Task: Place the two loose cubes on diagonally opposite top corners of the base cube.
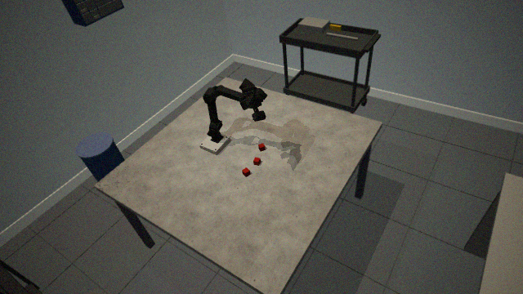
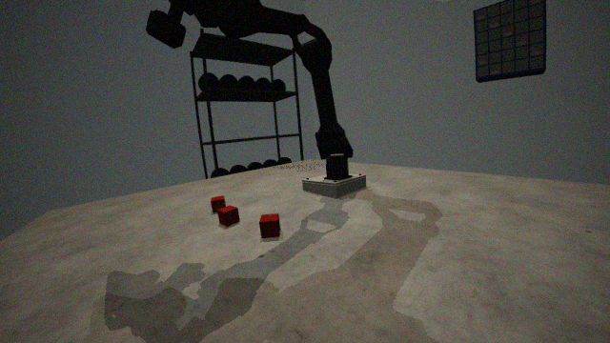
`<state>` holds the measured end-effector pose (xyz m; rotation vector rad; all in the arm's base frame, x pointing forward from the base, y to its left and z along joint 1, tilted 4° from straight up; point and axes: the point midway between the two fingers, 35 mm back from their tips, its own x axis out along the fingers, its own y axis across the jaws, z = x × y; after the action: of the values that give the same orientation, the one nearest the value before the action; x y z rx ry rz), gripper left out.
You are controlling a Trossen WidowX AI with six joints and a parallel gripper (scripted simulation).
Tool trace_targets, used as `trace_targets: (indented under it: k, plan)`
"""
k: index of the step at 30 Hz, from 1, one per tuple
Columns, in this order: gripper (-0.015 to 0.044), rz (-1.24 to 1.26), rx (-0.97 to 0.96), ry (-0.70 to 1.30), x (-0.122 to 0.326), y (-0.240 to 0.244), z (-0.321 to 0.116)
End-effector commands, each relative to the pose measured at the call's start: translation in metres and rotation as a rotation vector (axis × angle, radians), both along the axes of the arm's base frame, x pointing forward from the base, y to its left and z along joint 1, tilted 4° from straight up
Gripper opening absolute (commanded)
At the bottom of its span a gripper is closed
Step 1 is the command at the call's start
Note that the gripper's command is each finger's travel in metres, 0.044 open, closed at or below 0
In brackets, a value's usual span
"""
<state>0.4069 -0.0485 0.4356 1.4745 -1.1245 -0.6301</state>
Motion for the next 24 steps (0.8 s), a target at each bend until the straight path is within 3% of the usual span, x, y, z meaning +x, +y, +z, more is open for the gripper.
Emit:
trace_targets:
  k: [1,5,15,24]
  plan:
    - [0.0374,0.002,-0.005,0.007,0.001,0.000,0.000]
    - [0.0269,0.057,-0.099,0.148,0.025,0.002,-0.007]
    - [0.0265,0.291,-0.259,0.603,0.084,0.005,-0.068]
    - [0.0265,0.554,-0.218,1.025,0.095,0.006,-0.161]
